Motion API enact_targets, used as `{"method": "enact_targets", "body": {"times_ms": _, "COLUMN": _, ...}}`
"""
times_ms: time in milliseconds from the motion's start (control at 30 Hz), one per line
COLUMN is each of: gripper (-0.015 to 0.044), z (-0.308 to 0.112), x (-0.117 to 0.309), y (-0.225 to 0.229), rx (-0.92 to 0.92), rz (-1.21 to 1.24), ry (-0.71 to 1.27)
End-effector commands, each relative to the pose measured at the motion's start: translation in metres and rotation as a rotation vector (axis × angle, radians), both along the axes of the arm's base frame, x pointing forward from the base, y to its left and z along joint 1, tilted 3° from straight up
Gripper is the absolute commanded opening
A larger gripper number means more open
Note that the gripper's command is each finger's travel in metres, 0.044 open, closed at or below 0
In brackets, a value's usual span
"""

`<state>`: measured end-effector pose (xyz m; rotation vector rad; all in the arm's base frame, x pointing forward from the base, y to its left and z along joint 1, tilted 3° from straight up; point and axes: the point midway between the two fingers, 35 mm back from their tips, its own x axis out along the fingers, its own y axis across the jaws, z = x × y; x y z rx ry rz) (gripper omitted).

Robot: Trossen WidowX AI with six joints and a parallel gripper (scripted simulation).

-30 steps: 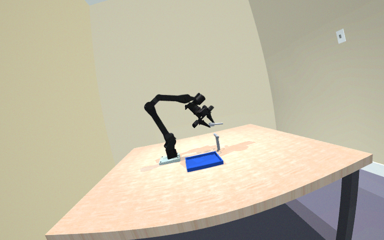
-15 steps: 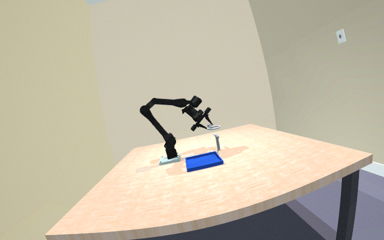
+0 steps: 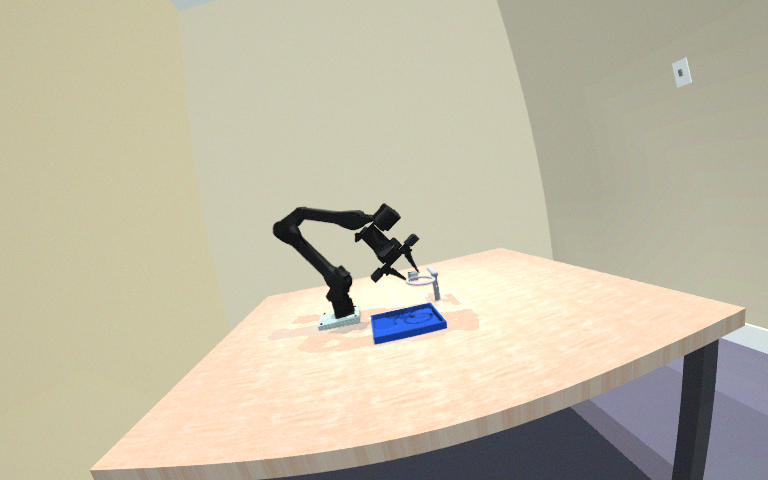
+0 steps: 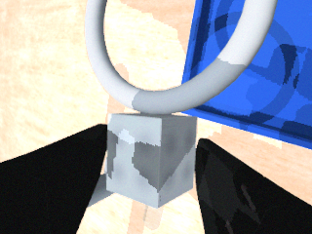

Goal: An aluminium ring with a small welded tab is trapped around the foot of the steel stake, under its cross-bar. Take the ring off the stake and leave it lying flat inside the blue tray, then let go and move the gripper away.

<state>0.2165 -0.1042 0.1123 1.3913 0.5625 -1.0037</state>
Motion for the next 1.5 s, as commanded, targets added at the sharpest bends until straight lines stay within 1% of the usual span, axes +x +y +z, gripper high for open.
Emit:
{"method": "enact_targets", "body": {"times_ms": 0, "gripper": 0.0000, "z": -0.014, "x": -0.026, "y": -0.018, "rx": 0.006, "rz": 0.005, "ry": -0.013}}
{"method": "enact_targets", "body": {"times_ms": 333, "gripper": 0.0000, "z": -0.043, "x": -0.080, "y": -0.041, "rx": -0.041, "rz": -0.007, "ry": -0.088}}
{"method": "enact_targets", "body": {"times_ms": 533, "gripper": 0.0000, "z": -0.046, "x": -0.081, "y": -0.042, "rx": -0.043, "rz": -0.008, "ry": -0.090}}
{"method": "enact_targets", "body": {"times_ms": 767, "gripper": 0.0000, "z": -0.071, "x": -0.083, "y": -0.042, "rx": -0.043, "rz": -0.008, "ry": -0.089}}
{"method": "enact_targets", "body": {"times_ms": 867, "gripper": 0.0000, "z": -0.073, "x": -0.083, "y": -0.042, "rx": -0.043, "rz": -0.008, "ry": -0.089}}
{"method": "enact_targets", "body": {"times_ms": 1400, "gripper": 0.0420, "z": -0.068, "x": -0.083, "y": -0.042, "rx": -0.038, "rz": -0.013, "ry": -0.082}}
{"method": "enact_targets", "body": {"times_ms": 1433, "gripper": 0.0440, "z": -0.062, "x": -0.082, "y": -0.043, "rx": -0.038, "rz": -0.013, "ry": -0.082}}
{"method": "enact_targets", "body": {"times_ms": 1467, "gripper": 0.0440, "z": -0.052, "x": -0.081, "y": -0.045, "rx": -0.038, "rz": -0.013, "ry": -0.082}}
